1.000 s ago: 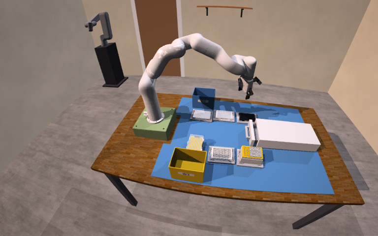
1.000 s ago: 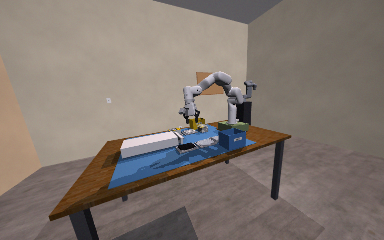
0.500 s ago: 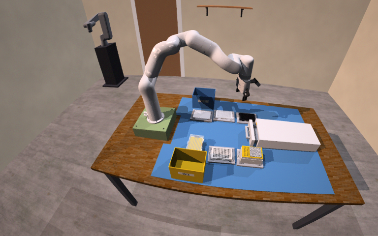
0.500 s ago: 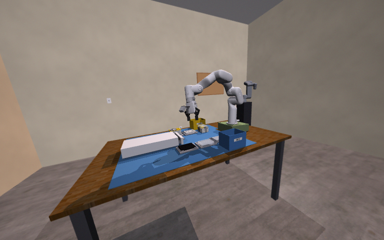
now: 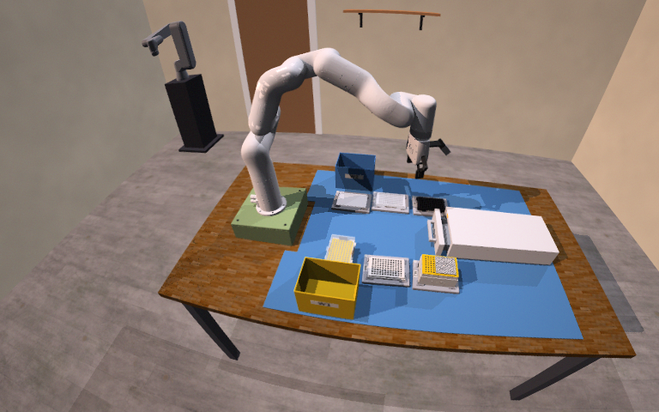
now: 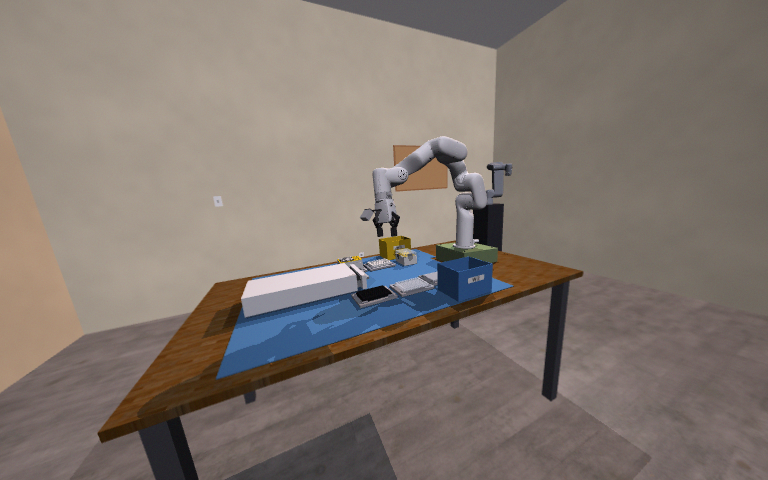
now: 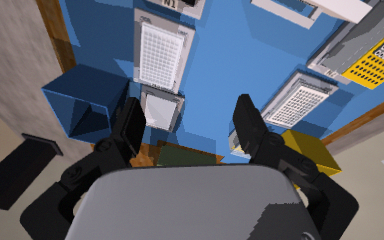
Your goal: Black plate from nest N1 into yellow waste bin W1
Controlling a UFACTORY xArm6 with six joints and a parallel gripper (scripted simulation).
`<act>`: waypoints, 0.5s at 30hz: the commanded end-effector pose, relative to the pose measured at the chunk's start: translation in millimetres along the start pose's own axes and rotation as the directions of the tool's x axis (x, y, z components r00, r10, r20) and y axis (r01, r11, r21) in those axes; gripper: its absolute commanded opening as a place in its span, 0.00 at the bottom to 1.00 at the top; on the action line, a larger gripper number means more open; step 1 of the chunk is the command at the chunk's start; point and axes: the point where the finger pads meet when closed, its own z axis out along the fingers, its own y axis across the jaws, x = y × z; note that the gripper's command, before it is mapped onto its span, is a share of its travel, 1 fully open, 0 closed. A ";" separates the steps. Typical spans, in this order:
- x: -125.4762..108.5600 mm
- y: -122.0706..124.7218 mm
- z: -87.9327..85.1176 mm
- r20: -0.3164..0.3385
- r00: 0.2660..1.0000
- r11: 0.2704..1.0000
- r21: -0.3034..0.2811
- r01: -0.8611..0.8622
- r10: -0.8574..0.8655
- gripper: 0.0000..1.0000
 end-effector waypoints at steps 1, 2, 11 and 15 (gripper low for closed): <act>-14.3 10.7 -8.7 -0.004 1.000 1.000 -0.011 -0.023 0.023 1.00; -14.3 10.7 -8.7 -0.004 1.000 1.000 -0.011 -0.023 0.023 1.00; -38.1 24.7 -15.6 0.003 0.997 0.996 -0.035 -0.082 0.082 1.00; -55.5 33.7 -19.6 0.008 0.990 0.988 -0.059 -0.140 0.141 1.00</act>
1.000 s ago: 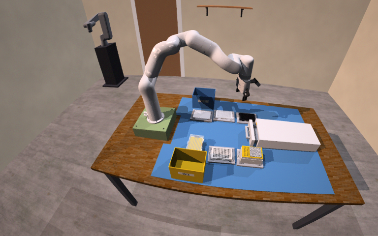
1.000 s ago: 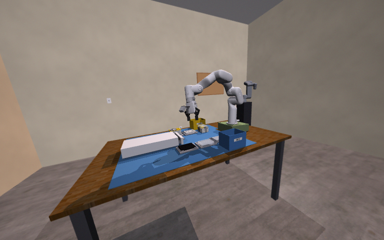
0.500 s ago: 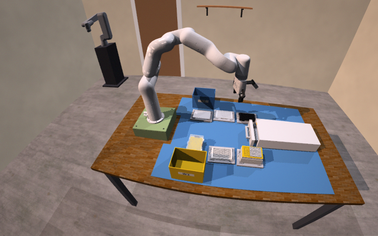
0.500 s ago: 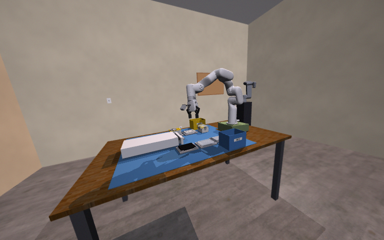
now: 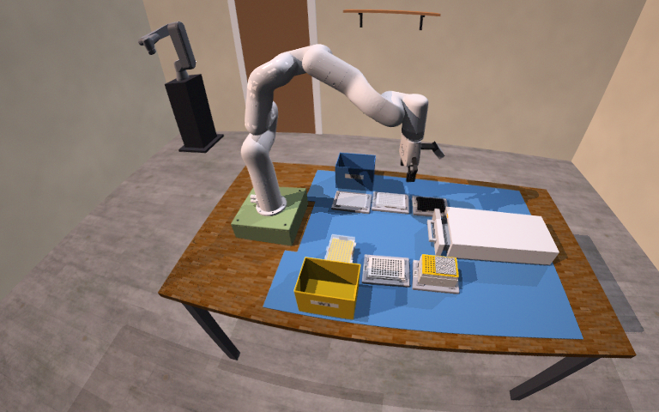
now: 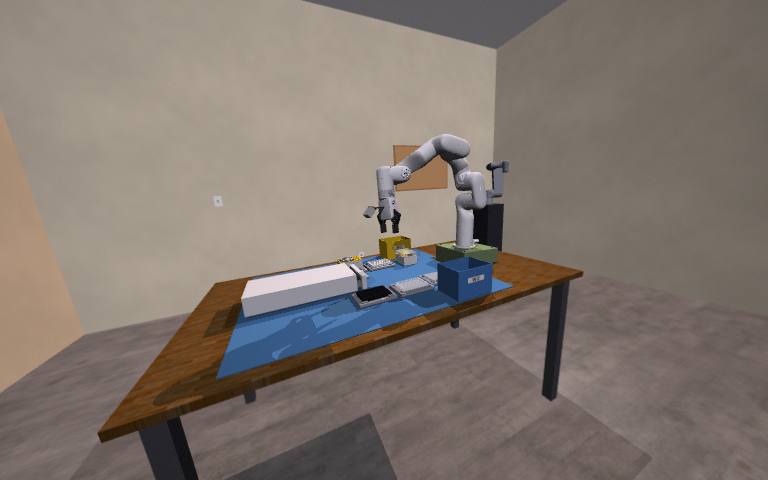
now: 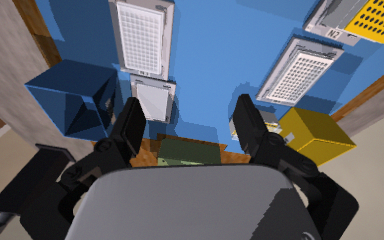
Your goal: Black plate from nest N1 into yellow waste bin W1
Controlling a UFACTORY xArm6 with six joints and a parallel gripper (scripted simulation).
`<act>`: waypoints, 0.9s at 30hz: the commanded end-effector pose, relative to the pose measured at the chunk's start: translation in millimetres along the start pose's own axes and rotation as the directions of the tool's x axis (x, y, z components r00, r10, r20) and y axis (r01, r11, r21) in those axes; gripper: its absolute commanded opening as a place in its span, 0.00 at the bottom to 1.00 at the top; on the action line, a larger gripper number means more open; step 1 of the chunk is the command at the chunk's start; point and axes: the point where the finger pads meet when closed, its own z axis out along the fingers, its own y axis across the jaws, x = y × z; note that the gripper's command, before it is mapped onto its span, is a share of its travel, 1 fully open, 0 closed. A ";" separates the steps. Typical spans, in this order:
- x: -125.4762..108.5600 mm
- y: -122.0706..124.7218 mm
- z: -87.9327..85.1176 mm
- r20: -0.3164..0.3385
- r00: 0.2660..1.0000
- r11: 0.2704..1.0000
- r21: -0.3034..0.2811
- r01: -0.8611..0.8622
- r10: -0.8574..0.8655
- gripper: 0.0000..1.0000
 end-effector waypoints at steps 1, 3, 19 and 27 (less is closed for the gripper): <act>-18.8 13.3 -6.8 -0.001 0.999 0.999 -0.018 -0.041 0.041 1.00; -21.6 15.1 -7.4 -0.001 0.999 0.999 -0.018 -0.041 0.041 1.00; -71.0 42.2 -13.1 0.009 0.987 0.985 -0.065 -0.157 0.158 1.00; -93.7 52.6 -13.9 0.011 0.977 0.973 -0.089 -0.213 0.215 1.00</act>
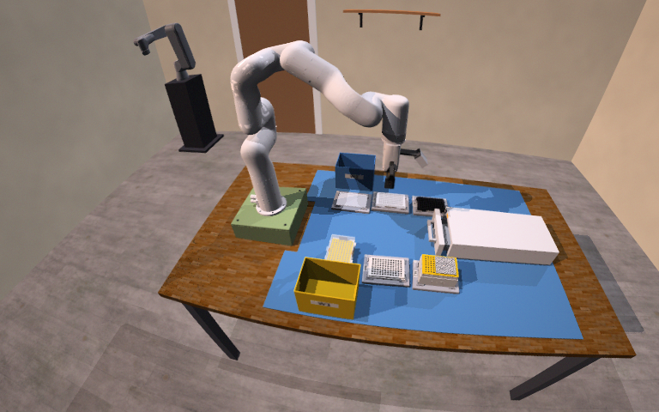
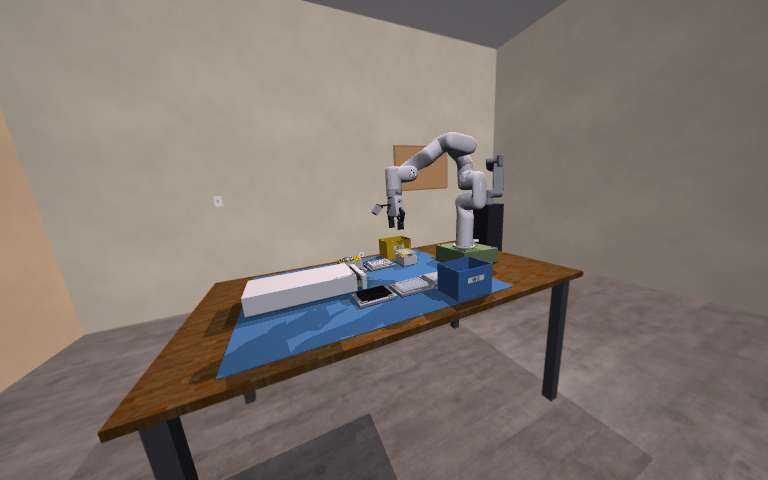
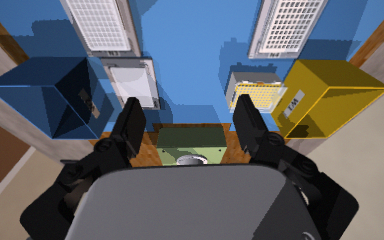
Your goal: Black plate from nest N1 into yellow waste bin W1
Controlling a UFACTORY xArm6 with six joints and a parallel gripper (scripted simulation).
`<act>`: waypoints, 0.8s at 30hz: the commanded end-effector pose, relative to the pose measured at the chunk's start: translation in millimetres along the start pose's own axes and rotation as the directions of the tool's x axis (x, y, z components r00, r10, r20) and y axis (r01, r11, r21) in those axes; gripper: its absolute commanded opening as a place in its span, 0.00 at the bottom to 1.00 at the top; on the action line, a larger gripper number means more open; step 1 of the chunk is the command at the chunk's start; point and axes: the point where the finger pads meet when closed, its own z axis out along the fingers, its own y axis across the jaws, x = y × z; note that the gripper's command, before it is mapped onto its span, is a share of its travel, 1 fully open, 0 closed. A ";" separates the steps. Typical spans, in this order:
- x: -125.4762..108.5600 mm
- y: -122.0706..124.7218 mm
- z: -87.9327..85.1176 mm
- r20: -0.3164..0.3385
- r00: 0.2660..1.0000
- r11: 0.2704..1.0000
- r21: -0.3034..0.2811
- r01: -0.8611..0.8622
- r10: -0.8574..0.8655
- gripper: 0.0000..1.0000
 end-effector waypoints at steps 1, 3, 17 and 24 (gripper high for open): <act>-17.9 13.7 -1.9 -0.003 1.000 0.999 -0.013 -0.030 0.030 1.00; -17.9 13.7 -1.9 -0.003 1.000 0.999 -0.013 -0.030 0.030 1.00; -18.0 13.7 -1.9 -0.003 1.000 0.999 -0.013 -0.030 0.030 1.00; -3.0 2.1 4.5 -0.003 1.000 1.000 -0.013 -0.008 0.008 1.00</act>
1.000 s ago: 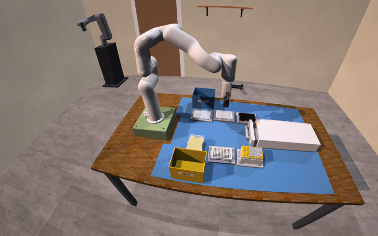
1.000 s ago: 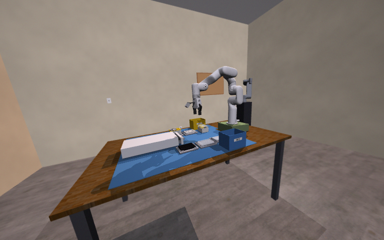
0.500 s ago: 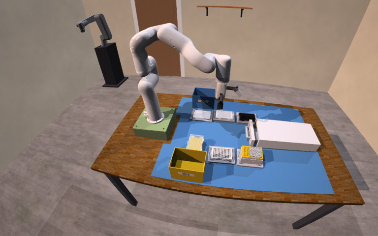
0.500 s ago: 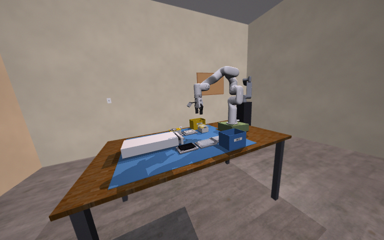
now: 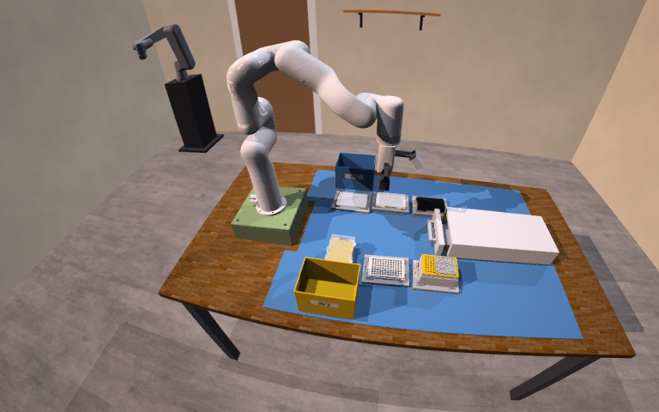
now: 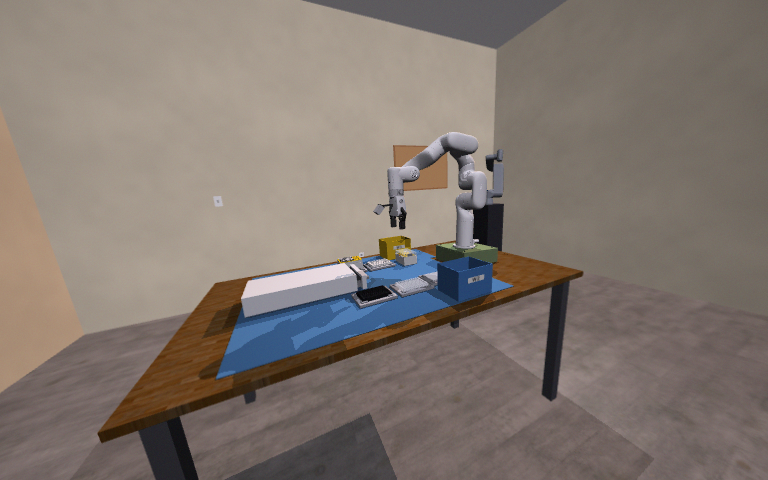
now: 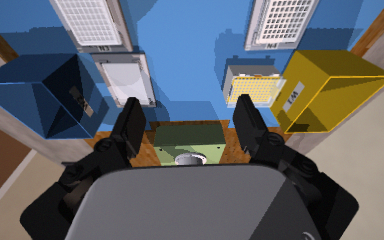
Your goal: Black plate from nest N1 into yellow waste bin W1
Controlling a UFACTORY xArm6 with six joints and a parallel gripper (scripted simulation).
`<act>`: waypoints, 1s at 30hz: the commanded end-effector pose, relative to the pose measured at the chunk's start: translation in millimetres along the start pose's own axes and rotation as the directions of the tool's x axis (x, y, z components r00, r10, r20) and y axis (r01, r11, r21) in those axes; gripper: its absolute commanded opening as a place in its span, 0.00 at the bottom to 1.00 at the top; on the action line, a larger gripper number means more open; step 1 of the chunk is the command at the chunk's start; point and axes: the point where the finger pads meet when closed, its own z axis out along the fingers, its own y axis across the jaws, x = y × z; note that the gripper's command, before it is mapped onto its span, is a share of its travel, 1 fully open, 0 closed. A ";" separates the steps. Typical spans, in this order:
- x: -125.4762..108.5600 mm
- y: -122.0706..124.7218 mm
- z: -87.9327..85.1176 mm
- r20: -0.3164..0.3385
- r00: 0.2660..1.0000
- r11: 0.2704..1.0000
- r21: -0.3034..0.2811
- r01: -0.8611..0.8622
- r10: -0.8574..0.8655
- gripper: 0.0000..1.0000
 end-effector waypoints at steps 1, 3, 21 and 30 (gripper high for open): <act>16.4 -12.6 5.2 -0.004 1.000 1.000 0.000 0.012 -0.012 1.00; 23.9 -18.6 8.3 -0.004 1.000 1.000 0.000 0.012 -0.012 1.00; 79.3 -63.5 31.6 -0.004 1.000 1.000 0.001 0.012 -0.012 1.00; 108.8 -87.5 44.0 -0.004 1.000 1.000 0.001 0.012 -0.012 1.00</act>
